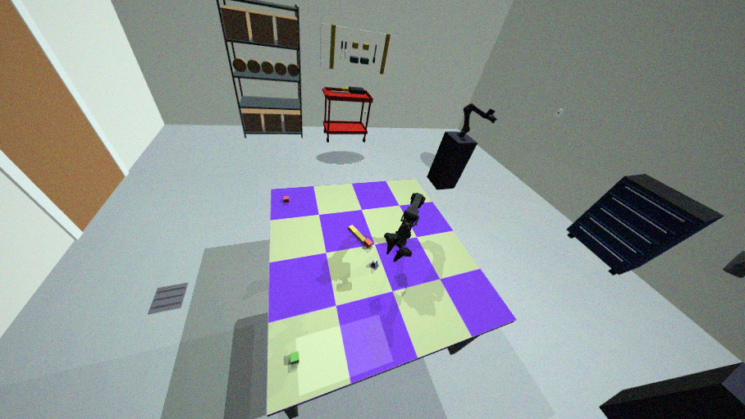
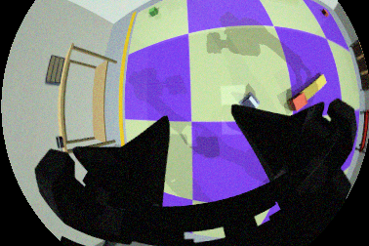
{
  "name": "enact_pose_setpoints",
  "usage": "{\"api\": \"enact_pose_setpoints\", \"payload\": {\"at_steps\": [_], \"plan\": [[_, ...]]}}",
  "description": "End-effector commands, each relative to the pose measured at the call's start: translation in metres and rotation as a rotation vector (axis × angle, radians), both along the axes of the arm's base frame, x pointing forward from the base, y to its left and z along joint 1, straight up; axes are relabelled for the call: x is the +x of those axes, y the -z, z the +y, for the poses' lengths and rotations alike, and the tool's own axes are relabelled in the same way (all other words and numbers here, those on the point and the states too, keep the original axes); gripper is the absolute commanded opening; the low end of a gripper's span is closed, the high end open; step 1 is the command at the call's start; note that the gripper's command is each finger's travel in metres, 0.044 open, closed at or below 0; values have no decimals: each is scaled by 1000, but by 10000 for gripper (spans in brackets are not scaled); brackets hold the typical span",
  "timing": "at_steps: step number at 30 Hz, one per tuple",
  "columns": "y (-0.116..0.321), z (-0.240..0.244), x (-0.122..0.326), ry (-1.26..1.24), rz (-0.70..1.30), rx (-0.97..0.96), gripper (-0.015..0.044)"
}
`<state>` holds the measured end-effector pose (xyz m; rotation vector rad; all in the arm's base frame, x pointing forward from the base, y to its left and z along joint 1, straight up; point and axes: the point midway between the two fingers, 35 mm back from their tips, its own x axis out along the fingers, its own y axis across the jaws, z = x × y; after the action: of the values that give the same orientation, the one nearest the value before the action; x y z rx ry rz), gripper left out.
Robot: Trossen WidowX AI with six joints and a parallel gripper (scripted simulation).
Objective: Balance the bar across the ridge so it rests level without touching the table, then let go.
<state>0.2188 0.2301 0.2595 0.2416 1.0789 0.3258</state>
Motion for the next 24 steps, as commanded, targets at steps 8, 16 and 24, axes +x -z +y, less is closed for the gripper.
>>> {"api": "enact_pose_setpoints", "payload": {"at_steps": [8, 16, 24], "plan": [[16, -36, 34, 168, 62, -37, 315], [27, -66, 55, 289, 108, -60, 315], [40, -99, 72, 410, 165, -82, 315]]}}
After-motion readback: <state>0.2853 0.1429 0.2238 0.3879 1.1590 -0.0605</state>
